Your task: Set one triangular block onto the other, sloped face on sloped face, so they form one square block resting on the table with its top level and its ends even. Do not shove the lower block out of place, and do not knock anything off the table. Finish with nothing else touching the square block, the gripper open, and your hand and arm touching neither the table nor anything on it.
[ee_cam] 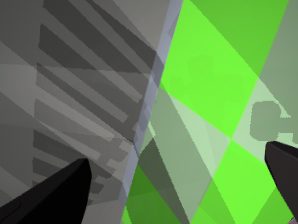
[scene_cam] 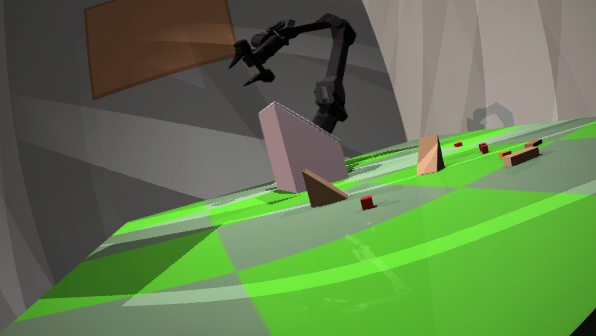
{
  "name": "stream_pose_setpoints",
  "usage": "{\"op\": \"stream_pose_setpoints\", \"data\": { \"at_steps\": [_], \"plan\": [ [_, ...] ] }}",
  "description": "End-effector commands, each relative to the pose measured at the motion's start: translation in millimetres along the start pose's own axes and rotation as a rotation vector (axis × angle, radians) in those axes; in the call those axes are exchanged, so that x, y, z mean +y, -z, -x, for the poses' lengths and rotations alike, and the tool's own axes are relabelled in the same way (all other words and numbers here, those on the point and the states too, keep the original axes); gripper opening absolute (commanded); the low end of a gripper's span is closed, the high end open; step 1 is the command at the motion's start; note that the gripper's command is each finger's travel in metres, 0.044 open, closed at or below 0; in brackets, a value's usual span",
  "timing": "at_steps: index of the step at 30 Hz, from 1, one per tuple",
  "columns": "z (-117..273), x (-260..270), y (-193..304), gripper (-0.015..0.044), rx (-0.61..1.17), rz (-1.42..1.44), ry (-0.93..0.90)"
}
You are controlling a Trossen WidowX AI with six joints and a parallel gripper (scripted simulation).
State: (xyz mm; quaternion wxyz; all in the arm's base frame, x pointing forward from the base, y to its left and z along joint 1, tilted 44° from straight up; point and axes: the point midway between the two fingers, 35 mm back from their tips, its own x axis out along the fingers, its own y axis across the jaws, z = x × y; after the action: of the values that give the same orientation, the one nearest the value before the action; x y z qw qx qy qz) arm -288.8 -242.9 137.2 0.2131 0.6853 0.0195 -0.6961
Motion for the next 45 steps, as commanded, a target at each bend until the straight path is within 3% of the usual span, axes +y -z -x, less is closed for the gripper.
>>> {"op": "stream_pose_setpoints", "data": {
  "at_steps": [1,10,17,24,34,45],
  "plan": [
    [-0.4,1.4,0.6,0.0426,0.001,0.003,-0.001],
    [-30.7,104.2,69.6,0.044,0.099,0.247,-0.056],
    [-54.8,178.1,176.2,0.044,0.268,0.475,-0.099],
    [-63.1,211.7,302.3,0.044,0.433,0.694,-0.103],
    [-52.5,181.7,484.5,0.044,0.68,1.011,-0.041],
    [-18.5,55.5,636.1,0.044,0.95,1.395,0.116]
  ]
}}
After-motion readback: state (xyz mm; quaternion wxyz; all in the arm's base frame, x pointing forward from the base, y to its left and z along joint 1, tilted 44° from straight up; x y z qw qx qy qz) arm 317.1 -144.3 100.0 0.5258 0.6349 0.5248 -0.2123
